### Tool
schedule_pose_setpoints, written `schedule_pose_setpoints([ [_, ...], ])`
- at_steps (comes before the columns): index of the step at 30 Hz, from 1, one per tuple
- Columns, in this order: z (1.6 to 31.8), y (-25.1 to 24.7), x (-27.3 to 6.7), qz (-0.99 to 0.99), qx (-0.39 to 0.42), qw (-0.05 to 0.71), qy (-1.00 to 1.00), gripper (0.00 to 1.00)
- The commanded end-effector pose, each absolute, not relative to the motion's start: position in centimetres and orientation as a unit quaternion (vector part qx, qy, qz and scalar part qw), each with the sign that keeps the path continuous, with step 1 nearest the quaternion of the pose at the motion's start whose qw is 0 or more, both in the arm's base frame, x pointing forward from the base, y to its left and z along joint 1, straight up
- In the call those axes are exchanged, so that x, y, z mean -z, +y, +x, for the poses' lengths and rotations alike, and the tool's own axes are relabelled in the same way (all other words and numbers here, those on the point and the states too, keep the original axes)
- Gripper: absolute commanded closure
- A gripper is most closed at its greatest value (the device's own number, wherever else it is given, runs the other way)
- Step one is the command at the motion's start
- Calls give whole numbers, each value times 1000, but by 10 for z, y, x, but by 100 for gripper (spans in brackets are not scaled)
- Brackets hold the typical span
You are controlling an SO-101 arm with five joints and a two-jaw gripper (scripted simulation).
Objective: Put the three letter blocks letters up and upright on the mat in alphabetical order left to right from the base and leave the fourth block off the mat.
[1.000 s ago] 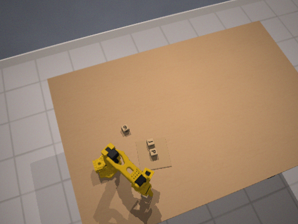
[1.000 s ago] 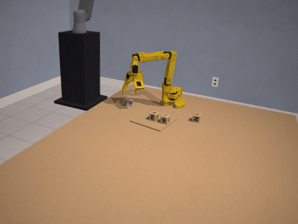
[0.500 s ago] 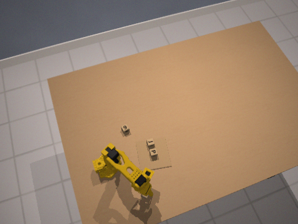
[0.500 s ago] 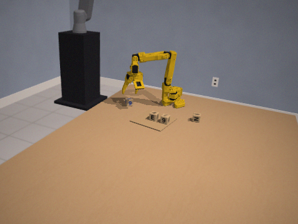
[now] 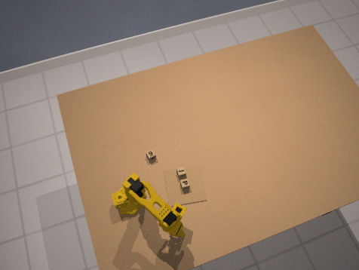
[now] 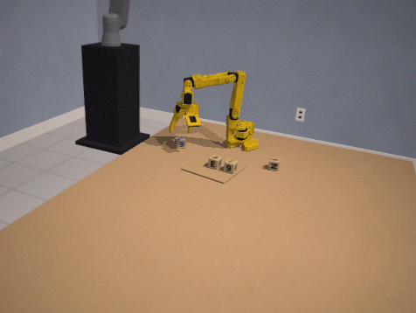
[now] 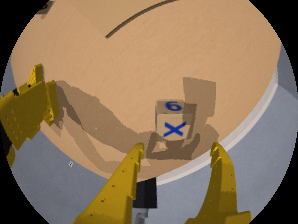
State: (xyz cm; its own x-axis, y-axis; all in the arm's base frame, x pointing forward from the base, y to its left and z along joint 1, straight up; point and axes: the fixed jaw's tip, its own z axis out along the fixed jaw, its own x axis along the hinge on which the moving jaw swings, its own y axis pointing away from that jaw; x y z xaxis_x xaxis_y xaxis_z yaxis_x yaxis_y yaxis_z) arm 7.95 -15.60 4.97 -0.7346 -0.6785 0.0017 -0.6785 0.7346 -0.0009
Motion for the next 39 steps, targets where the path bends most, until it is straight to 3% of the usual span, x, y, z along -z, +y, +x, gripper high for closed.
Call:
schedule_pose_setpoints([
  [1,84,-162,-54,364,-31,-4,-931,65],
  [14,84,-163,-33,364,-31,-4,-931,65],
  [39,84,-163,-25,364,-31,-4,-931,65],
])
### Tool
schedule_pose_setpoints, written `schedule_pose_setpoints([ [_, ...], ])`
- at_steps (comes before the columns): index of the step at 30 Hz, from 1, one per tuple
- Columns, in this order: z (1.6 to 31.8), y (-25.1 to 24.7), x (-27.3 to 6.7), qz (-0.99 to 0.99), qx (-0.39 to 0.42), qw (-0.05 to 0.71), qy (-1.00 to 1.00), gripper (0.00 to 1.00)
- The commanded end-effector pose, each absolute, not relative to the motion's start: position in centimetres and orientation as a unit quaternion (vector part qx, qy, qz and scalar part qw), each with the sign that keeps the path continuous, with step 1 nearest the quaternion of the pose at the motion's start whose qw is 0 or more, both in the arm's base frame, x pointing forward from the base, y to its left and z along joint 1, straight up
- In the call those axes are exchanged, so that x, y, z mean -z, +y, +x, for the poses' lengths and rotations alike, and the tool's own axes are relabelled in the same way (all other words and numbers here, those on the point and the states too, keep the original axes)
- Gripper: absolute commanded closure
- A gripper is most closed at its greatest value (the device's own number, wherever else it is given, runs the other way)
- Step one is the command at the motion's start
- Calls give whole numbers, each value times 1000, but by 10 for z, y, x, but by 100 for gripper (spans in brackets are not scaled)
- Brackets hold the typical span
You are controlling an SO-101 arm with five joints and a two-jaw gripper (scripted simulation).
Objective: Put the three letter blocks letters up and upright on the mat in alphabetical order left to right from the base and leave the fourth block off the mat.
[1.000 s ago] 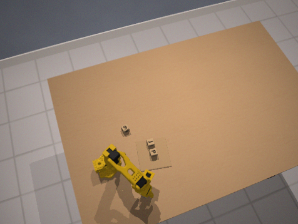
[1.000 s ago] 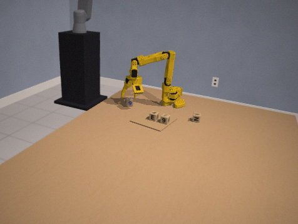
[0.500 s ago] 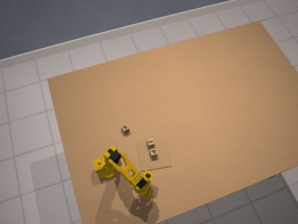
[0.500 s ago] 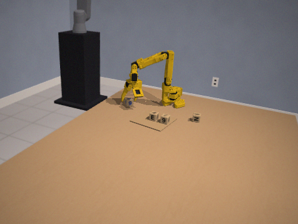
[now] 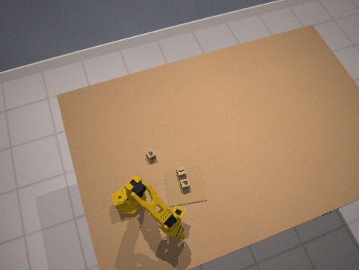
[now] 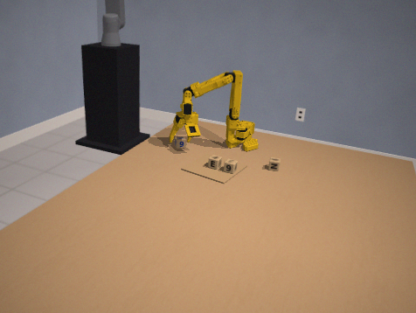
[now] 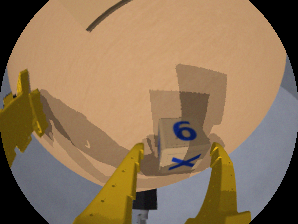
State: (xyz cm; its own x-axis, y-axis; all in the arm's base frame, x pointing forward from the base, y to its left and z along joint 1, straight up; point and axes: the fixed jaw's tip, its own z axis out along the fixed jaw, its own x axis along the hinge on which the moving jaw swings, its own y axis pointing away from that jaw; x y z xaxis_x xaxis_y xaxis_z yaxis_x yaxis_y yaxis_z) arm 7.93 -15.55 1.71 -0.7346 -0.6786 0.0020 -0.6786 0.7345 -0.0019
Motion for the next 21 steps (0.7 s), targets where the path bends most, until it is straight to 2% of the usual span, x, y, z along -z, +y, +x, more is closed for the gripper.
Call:
schedule_pose_setpoints([
  [1,84,-163,-25,364,-31,-4,-931,66],
  [11,86,-164,-25,364,-31,-4,-931,69],
  [21,89,-167,-25,364,-31,-4,-931,77],
])
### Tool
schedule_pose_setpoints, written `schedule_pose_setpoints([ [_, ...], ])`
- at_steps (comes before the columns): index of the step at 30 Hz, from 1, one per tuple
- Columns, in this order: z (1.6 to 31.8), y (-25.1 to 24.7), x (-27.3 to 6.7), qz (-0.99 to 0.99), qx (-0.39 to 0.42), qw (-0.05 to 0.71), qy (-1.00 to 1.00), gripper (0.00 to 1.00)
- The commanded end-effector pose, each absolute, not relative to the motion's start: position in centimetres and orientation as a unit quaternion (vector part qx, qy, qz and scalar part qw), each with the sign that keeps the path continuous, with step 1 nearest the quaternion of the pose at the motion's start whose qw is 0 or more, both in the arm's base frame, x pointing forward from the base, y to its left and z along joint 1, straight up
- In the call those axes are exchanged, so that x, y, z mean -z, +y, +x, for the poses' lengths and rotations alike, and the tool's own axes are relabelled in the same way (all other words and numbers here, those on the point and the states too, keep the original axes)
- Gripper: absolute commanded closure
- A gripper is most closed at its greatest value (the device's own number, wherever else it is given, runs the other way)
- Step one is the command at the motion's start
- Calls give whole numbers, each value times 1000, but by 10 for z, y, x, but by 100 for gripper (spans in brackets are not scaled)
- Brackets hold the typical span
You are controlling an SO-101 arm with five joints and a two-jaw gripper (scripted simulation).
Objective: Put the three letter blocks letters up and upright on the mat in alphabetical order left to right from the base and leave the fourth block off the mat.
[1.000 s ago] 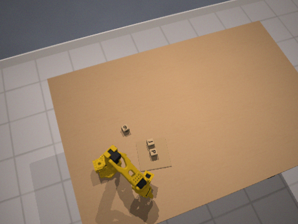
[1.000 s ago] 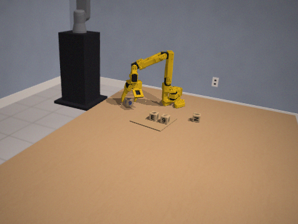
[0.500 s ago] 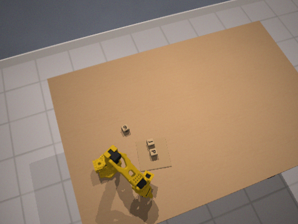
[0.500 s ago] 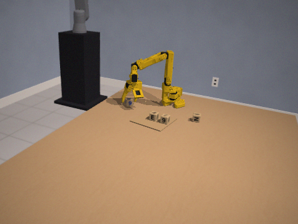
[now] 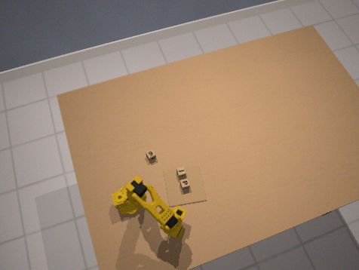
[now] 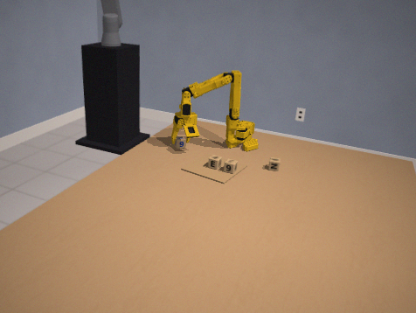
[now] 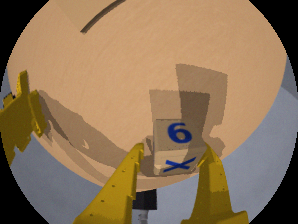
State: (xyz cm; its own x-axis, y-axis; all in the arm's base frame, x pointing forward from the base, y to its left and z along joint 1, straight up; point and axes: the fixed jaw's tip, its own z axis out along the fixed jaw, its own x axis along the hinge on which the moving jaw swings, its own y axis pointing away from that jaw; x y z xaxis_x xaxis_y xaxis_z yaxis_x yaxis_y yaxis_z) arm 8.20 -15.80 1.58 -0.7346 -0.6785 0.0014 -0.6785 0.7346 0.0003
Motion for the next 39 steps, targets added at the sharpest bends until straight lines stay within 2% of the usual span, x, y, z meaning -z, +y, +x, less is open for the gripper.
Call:
schedule_pose_setpoints([
  [1,89,-168,-25,364,-31,-4,-931,77],
  [14,91,-170,-25,364,-31,-4,-931,83],
  [26,92,-170,-25,364,-31,-4,-931,84],
  [35,92,-170,-25,364,-31,-4,-931,98],
  [39,92,-170,-25,364,-31,-4,-931,100],
])
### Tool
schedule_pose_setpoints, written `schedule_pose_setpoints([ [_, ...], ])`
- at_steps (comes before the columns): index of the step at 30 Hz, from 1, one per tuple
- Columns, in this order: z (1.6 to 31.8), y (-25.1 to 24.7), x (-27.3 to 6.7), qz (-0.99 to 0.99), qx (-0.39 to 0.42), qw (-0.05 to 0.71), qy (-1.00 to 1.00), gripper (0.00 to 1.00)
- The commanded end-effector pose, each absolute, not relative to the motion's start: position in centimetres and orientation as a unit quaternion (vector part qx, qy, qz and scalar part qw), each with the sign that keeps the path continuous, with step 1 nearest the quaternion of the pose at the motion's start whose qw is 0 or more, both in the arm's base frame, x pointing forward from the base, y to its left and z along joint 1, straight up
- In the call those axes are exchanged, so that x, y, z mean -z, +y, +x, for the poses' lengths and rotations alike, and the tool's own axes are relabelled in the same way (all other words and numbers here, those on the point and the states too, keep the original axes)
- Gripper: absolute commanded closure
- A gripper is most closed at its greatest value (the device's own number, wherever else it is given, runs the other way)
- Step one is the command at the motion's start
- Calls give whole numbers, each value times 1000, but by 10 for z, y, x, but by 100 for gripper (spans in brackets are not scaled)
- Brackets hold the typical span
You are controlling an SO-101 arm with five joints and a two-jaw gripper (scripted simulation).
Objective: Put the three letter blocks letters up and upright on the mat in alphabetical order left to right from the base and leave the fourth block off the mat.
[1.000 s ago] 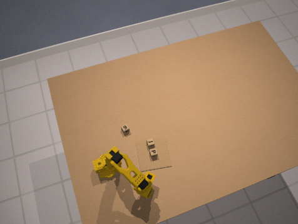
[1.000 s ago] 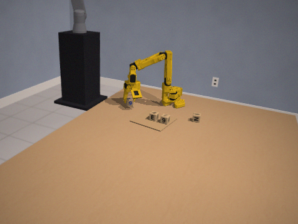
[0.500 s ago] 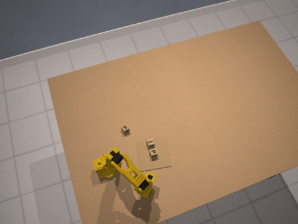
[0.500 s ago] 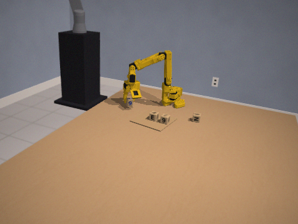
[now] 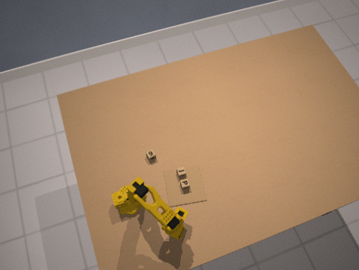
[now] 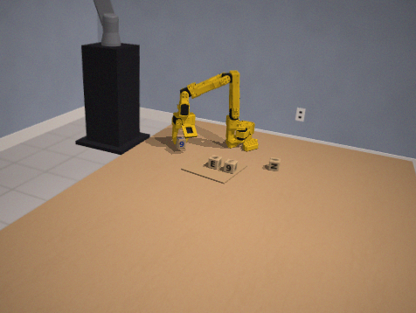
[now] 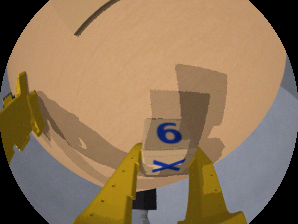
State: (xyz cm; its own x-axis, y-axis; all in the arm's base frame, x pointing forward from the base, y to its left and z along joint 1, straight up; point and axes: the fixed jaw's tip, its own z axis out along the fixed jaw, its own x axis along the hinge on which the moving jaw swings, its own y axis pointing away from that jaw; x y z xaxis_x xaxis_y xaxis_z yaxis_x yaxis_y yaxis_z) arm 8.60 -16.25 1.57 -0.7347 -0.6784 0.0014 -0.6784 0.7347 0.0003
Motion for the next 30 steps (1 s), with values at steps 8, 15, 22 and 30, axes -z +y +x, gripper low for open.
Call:
schedule_pose_setpoints([
  [8,92,-171,-28,364,-31,-4,-931,100],
  [15,92,-171,-44,364,-31,-4,-931,100],
  [22,92,-170,-59,364,-31,-4,-931,100],
  [30,90,-168,-74,364,-31,-4,-931,100],
])
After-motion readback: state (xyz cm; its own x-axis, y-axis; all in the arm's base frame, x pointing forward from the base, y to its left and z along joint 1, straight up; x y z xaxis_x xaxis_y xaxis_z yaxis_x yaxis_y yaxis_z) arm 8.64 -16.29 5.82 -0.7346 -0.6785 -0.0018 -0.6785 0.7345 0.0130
